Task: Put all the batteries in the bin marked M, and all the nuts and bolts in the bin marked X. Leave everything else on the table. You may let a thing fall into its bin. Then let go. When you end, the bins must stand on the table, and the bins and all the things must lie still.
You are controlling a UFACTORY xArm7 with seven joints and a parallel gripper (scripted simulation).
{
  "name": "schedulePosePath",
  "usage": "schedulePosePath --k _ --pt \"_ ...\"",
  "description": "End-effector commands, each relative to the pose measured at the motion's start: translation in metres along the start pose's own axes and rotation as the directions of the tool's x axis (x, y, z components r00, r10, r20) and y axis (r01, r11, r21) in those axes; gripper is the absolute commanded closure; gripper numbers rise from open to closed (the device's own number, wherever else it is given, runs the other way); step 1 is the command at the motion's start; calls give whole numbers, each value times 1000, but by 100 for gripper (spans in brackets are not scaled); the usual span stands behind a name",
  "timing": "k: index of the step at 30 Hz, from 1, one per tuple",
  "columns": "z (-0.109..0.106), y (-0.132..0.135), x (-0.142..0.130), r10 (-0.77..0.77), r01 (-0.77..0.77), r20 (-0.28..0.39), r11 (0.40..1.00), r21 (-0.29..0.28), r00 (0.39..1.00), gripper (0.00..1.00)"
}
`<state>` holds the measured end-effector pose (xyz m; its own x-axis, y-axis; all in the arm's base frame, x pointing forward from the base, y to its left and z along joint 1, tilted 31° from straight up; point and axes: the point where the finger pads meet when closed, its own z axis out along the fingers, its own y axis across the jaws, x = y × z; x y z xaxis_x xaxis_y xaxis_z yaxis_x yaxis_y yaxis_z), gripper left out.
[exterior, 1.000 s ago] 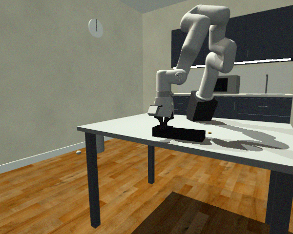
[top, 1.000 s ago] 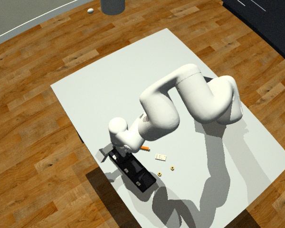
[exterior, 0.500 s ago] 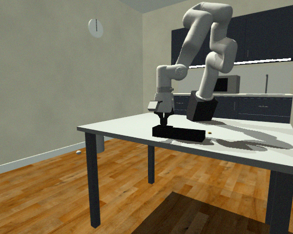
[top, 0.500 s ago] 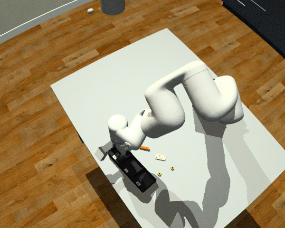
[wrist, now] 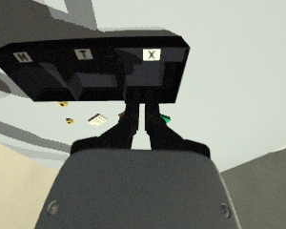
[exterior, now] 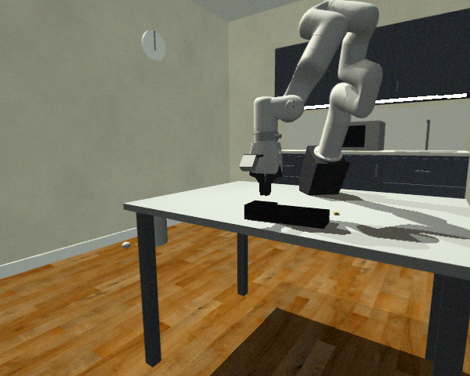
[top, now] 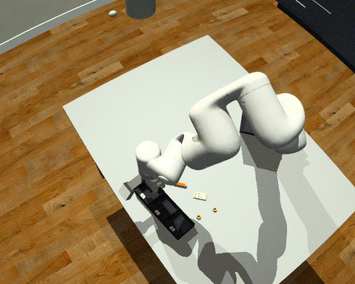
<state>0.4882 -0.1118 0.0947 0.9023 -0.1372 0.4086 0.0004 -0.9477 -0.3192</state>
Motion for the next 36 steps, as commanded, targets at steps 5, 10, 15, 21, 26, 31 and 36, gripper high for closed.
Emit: schedulePosePath --k 5,10,15,21,26,31,36 --pt "-2 -30 2 -1 1 -3 1000 -2 1000 93" --pt "-2 -55 1 -1 1 -4 1000 -1 1000 93" --pt "-2 -74 1 -1 1 -4 1000 -1 1000 93" --pt "1 -74 1 -1 1 -3 1000 -1 1000 93" --pt "14 -74 1 -1 1 -3 1000 -1 1000 93" --pt "28 -74 1 -1 1 -3 1000 -1 1000 93" --pt "38 -74 1 -2 1 -3 1000 -1 1000 93"
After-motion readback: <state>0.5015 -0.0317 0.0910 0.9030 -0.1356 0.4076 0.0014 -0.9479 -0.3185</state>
